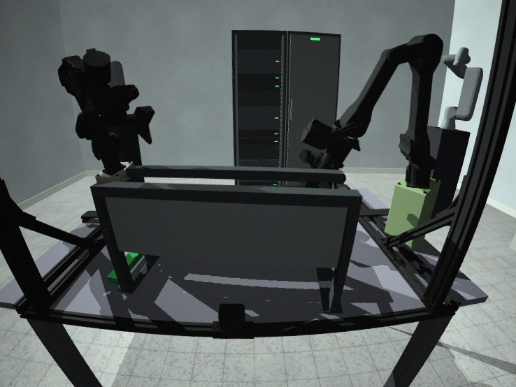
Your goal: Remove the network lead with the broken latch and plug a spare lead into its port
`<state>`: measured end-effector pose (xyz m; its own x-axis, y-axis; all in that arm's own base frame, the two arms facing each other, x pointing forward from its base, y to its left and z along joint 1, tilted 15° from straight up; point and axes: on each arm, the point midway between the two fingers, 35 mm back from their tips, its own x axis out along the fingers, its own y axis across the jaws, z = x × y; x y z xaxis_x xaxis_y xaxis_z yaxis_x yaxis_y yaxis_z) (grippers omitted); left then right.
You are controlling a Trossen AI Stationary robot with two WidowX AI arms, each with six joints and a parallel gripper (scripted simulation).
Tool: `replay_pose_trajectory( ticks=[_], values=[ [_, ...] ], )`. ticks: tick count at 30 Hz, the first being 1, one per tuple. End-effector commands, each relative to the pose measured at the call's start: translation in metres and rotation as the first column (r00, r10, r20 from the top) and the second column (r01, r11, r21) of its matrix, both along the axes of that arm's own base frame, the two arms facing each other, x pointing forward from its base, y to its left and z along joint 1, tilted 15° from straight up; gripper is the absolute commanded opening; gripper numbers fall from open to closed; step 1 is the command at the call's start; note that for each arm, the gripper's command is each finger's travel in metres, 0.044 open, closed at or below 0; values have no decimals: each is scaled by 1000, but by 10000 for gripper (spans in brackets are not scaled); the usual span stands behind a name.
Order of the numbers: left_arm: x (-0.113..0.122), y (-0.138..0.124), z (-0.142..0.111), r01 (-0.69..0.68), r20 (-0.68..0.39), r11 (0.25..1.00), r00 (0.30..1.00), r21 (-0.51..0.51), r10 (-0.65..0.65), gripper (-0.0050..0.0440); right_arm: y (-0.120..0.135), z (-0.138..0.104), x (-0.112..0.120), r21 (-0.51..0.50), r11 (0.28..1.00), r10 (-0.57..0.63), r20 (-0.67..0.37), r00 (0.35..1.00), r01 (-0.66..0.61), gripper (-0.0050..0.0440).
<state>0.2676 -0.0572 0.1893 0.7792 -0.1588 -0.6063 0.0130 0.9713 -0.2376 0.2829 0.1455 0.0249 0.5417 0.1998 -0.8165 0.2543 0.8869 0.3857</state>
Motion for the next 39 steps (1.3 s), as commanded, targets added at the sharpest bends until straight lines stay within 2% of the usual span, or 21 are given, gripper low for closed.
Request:
replay_pose_trajectory(
  ticks=[1, 9, 10, 26, 27, 39],
  values=[
    [0, 0, 0, 0, 0, 1000, 1000, 0, 0, 440, 4, 1, -1, 13, 1000, -12, -32, 999, 12, 176],
    [0, 0, 0, 0, 0, 1000, 1000, 0, 0, 440, 4, 1, -1, 13, 1000, -12, -32, 999, 12, 176],
    [0, 0, 0, 0, 0, 1000, 1000, 0, 0, 440, 28, 6, -3, 108, 988, -83, -232, 969, 110, 176],
    [0, 0, 0, 0, 0, 1000, 1000, 0, 0, 440, 28, 6, -3, 108, 988, -83, -232, 969, 110, 176],
    [0, 0, 0, 0, 0, 1000, 1000, 0, 0, 440, 52, 13, -5, 182, 958, -127, -426, 896, 222, 176],
    [0, 0, 0, 0, 0, 1000, 1000, 0, 0, 440, 52, 13, -5, 182, 958, -127, -426, 896, 222, 176]
  ],
)
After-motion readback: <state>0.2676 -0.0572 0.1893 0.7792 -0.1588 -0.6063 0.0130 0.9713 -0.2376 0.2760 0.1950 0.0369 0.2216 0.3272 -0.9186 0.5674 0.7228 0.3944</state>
